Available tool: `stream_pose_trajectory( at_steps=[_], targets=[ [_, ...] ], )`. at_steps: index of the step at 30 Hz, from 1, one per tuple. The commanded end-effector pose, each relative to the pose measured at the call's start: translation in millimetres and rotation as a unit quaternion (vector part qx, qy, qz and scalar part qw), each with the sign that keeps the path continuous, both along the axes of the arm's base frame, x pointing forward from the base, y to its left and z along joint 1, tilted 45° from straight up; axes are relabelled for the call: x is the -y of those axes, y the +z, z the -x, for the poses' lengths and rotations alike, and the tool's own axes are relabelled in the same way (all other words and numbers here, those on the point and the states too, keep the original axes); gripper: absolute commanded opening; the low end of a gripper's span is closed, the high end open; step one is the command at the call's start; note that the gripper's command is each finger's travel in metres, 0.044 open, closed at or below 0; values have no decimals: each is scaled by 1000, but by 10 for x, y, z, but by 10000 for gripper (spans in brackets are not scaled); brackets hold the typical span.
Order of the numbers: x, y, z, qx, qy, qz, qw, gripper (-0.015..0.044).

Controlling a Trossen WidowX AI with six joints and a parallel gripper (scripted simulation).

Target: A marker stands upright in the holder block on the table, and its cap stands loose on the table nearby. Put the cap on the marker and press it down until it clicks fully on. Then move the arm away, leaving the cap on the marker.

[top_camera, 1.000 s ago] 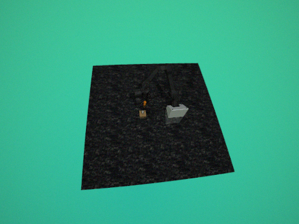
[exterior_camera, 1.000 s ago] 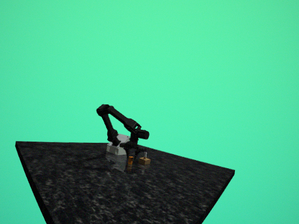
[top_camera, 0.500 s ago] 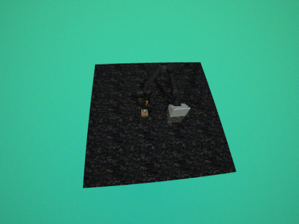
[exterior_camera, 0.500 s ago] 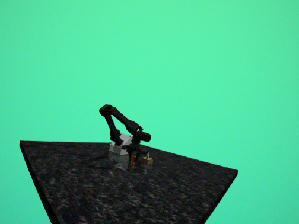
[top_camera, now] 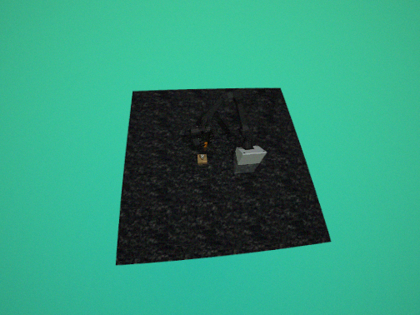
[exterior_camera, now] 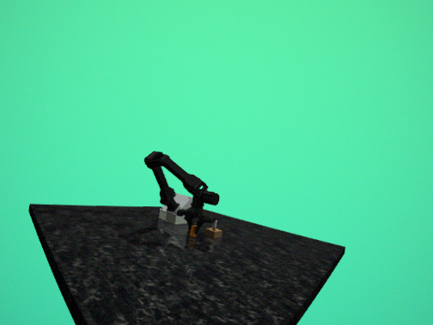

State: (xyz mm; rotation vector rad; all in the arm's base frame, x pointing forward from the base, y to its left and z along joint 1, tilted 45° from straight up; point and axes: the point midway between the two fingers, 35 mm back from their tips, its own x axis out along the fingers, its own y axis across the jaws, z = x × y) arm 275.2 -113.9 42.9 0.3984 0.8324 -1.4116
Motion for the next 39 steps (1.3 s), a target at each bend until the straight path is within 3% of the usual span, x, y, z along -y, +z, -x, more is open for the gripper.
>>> stream_pose_trajectory(
  at_steps=[1, 19, 39],
  targets=[
    [-70, 69, -25, 3, 1, 0, 1000, 0],
    [-394, 394, -35, 3, 1, 0, 1000, 0],
    [-950, 189, -336, 4, 2, -7, 1000, 0]
  ],
)
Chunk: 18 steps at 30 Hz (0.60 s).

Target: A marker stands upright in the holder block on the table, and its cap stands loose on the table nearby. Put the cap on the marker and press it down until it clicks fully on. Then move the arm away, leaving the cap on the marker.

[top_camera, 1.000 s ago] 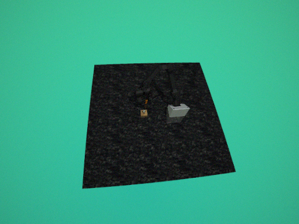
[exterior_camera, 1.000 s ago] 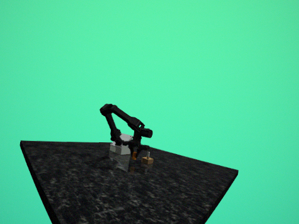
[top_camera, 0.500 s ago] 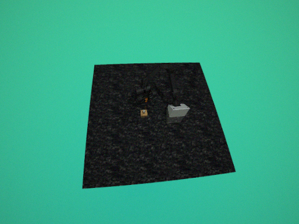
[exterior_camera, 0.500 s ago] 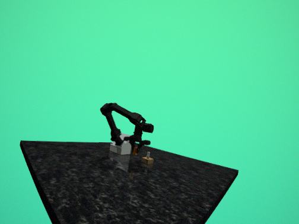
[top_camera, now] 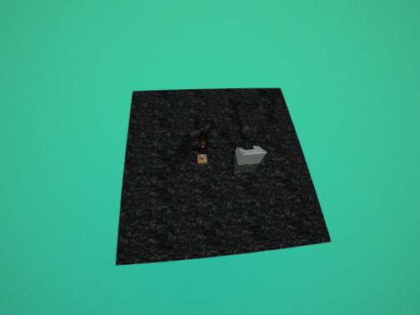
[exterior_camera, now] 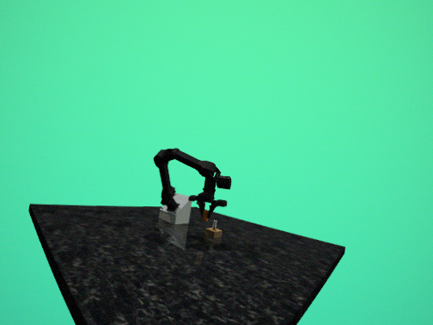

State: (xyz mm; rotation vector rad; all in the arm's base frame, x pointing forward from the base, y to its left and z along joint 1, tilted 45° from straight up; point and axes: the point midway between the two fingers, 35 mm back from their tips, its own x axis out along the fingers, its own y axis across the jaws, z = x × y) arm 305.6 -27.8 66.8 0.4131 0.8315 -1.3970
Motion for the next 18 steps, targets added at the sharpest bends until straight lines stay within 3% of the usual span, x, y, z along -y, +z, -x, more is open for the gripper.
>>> stream_pose_trajectory(
  at_steps=[1, 18],
  targets=[
    [-120, -62, -44, -2, -1, -1, 1000, 0],
    [-662, -295, -177, -2, -3, 2, 1000, 0]
  ],
)
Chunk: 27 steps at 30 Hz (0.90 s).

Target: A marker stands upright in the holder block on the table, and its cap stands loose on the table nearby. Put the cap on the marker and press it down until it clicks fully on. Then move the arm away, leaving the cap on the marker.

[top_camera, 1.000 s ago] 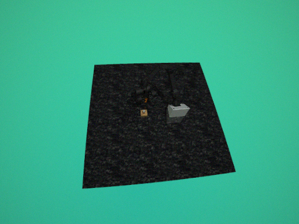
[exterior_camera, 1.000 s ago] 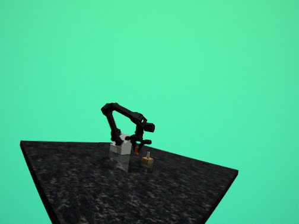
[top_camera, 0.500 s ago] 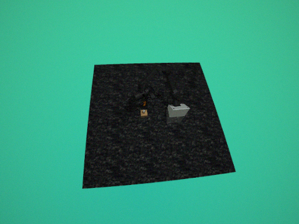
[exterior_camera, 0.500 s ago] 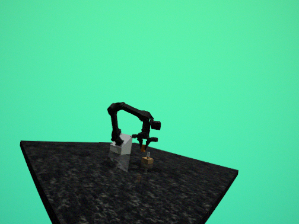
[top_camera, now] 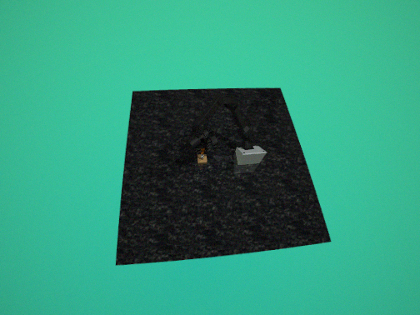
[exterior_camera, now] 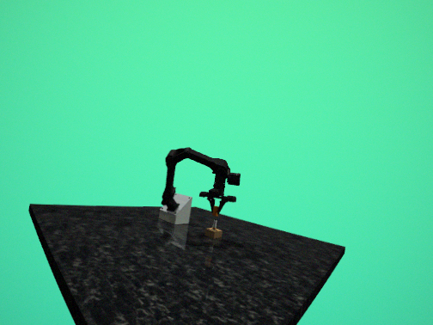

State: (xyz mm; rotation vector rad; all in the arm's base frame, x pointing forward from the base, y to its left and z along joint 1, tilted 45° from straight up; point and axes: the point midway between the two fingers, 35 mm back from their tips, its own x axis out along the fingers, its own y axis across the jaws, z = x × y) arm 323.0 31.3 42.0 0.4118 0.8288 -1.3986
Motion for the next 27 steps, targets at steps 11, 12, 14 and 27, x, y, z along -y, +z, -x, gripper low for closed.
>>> stream_pose_trajectory(
  at_steps=[11, 12, 14, 27],
  targets=[
    [-23, -102, -1, -2, -2, 1, 1000, 0],
    [-16, -110, -1, -2, -2, 1, 1000, 0],
    [3, -131, -2, -2, -2, 1, 1000, 0],
    [151, -285, 0, -2, -2, 1, 1000, 0]
  ],
)
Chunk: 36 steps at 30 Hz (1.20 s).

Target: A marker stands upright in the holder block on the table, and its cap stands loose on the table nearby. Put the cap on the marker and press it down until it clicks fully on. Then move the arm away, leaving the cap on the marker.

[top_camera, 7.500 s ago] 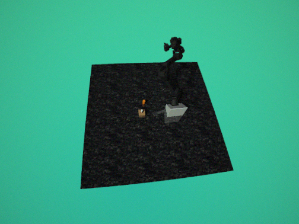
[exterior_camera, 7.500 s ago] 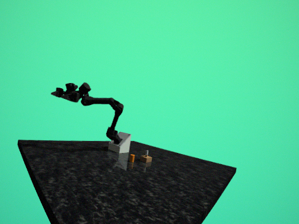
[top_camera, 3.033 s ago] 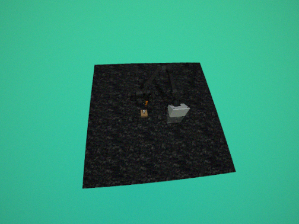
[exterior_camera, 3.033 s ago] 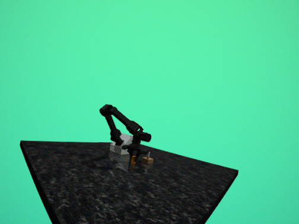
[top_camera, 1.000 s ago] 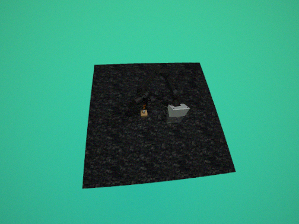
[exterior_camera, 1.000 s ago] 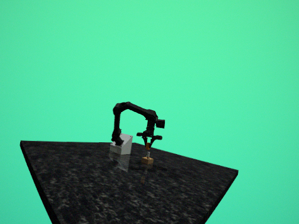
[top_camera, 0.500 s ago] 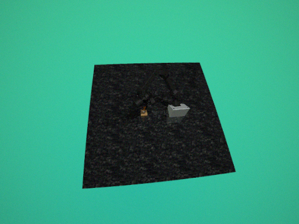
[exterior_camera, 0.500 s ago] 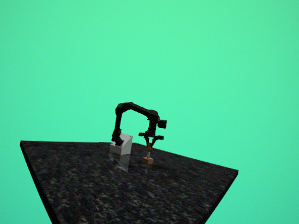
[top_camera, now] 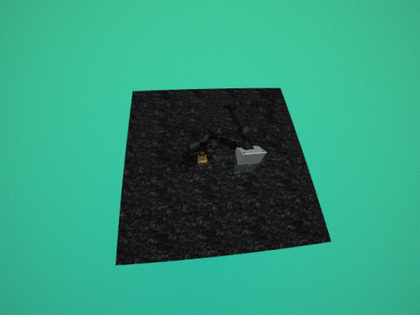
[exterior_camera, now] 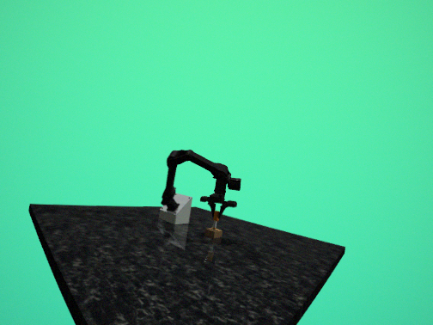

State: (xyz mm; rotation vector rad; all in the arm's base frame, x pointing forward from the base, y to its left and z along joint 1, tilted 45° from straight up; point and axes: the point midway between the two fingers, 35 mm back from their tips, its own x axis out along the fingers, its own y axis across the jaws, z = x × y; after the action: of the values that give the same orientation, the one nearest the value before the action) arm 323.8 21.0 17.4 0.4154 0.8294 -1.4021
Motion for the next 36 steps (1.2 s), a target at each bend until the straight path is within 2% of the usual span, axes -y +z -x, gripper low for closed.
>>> stream_pose_trajectory(
  at_steps=[1, 27, 36],
  targets=[
    [60, -50, 9, -2, 0, 2, 1000, 0],
    [227, -212, 30, -2, 0, 3, 1000, 0],
    [220, -209, 32, -2, -2, 2, 1000, 236]
  ],
)
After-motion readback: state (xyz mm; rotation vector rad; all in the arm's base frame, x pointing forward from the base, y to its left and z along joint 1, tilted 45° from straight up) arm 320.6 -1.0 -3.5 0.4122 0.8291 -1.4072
